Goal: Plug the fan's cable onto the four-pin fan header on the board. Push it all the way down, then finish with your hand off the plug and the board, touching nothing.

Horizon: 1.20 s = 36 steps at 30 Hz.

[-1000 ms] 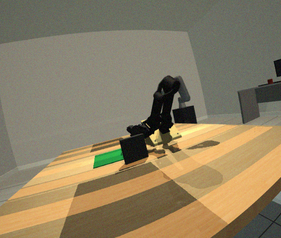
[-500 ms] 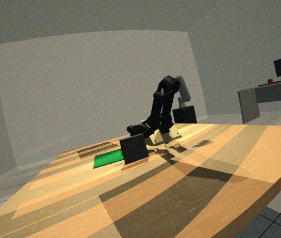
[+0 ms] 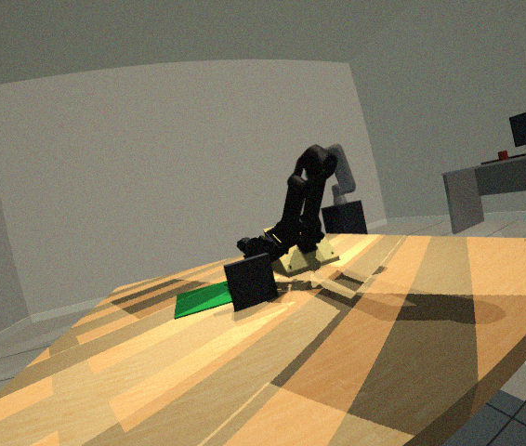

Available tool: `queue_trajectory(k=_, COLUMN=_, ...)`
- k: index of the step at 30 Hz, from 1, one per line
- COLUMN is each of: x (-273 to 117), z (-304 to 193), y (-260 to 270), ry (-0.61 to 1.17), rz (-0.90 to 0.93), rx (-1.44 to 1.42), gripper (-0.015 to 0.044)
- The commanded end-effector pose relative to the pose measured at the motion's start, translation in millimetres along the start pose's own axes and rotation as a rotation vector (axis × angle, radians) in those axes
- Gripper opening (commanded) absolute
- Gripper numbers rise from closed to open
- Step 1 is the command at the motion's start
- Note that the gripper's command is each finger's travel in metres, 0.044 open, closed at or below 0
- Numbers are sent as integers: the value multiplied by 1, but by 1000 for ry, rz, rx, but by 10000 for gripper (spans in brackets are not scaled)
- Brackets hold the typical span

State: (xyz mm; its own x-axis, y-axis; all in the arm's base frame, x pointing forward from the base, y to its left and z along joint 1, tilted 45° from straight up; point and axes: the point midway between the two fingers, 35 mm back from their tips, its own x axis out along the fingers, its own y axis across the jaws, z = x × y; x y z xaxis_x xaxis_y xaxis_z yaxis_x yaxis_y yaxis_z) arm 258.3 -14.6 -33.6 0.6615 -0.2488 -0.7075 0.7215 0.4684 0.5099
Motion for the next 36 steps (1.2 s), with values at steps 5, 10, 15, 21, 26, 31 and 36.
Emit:
queue_trajectory(k=5, x=0, z=0, y=0, ry=0, rz=0, rx=0, gripper=140)
queue_trajectory(k=10, x=3, z=0, y=0, ry=14, rz=-16, rx=-15, gripper=219)
queue_trajectory(k=15, x=12, z=0, y=-2, ry=63, rz=-68, rx=-64, gripper=350)
queue_trajectory(k=21, x=22, z=1, y=-5, ry=128, rz=-124, rx=-116, gripper=440)
queue_trajectory(k=26, x=29, z=3, y=-7, ry=187, rz=-166, rx=-153, gripper=440)
queue_trajectory(k=31, x=35, z=5, y=-9, ry=249, rz=-203, rx=-185, gripper=440)
queue_trajectory(k=36, x=39, z=8, y=-11, ry=315, rz=-235, rx=-212, gripper=440)
